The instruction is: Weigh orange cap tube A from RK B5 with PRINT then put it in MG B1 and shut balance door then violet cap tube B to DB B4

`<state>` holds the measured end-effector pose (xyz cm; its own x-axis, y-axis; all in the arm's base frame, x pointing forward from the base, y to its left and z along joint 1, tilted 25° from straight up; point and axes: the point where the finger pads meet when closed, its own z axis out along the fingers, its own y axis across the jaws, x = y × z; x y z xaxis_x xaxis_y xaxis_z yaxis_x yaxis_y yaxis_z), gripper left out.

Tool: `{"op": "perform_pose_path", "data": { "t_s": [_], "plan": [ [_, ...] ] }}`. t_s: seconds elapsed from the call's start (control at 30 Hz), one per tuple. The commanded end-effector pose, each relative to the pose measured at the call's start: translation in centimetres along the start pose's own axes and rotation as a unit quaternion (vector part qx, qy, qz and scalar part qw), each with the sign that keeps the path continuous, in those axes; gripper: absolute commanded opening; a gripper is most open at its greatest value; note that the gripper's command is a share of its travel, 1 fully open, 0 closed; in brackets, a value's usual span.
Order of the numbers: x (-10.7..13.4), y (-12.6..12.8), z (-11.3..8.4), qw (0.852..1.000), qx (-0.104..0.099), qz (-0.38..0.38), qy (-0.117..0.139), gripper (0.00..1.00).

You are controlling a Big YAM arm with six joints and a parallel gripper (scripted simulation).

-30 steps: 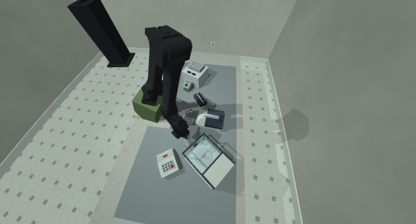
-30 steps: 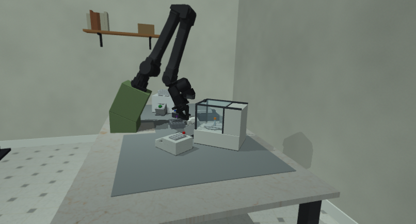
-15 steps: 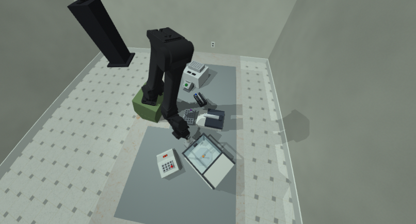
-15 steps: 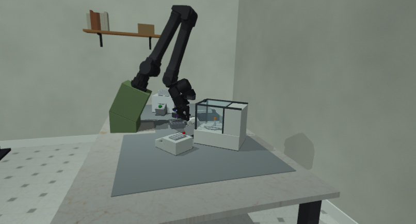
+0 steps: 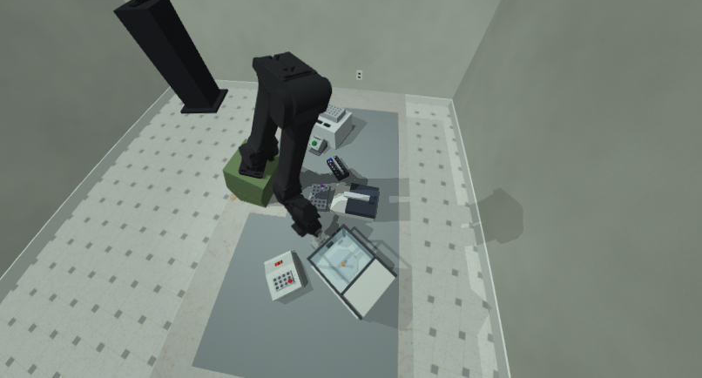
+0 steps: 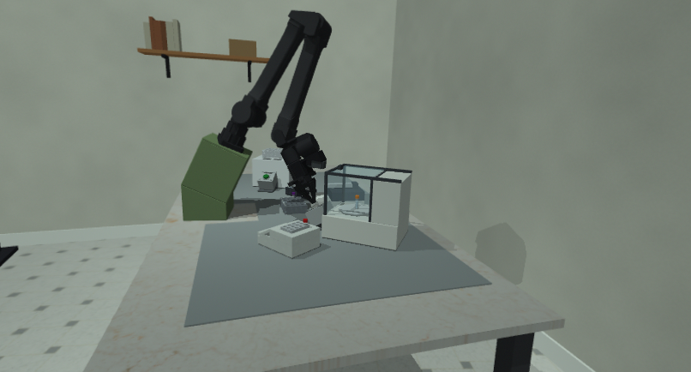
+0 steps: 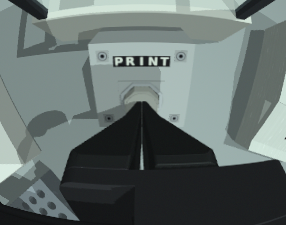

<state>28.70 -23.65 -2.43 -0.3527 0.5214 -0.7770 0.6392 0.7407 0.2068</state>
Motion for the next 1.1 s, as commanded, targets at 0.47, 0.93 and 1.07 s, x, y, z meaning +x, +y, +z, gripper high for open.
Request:
{"op": "perform_pose_path", "data": {
  "t_s": [0.47, 0.93, 1.07],
  "plan": [
    [-0.1, 0.4, 1.2, 1.000, -0.004, -0.001, -0.005, 0.00],
    [0.0, 0.4, 2.0, 1.000, -0.003, 0.000, -0.002, 0.00],
    [0.1, 0.4, 2.3, 1.000, -0.003, 0.000, -0.001, 0.00]
  ]
}}
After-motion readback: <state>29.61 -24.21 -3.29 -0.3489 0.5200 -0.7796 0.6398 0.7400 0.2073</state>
